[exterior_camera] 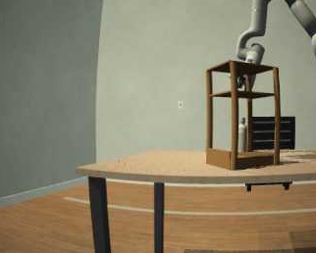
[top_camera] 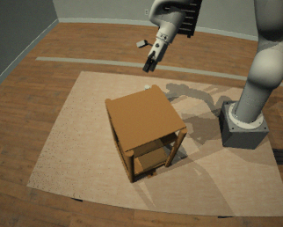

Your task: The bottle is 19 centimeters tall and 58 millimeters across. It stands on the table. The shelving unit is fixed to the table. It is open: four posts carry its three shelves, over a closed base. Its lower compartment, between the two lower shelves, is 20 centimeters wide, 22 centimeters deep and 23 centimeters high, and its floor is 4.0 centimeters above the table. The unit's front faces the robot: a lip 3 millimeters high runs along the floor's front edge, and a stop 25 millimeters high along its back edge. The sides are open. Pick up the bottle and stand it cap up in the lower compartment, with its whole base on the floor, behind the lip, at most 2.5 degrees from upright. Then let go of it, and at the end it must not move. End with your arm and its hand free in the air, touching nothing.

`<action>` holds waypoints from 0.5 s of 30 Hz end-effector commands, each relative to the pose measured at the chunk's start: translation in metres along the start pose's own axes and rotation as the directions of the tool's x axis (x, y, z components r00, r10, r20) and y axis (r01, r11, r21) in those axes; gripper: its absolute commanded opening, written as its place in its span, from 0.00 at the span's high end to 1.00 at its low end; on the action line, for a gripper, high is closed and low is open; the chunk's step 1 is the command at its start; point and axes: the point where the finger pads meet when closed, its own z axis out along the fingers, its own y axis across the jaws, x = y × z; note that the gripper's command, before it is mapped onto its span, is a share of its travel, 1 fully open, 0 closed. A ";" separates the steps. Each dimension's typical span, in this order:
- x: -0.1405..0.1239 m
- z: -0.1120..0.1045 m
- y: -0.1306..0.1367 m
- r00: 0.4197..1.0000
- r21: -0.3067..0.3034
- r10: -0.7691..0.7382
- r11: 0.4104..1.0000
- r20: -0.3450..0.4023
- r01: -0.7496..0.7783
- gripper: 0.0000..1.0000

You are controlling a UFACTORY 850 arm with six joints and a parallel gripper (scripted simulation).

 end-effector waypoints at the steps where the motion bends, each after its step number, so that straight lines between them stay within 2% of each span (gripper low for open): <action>1: 0.000 0.000 0.000 0.998 0.057 -0.056 0.997 -0.008 0.056 0.18; 7: 0.000 0.001 0.000 0.988 0.155 -0.154 0.976 -0.021 0.155 0.18; 13: 0.001 0.000 0.000 0.965 0.259 -0.258 0.930 -0.051 0.262 0.18; 15: 0.001 0.000 0.000 0.965 0.259 -0.258 0.930 -0.051 0.262 0.18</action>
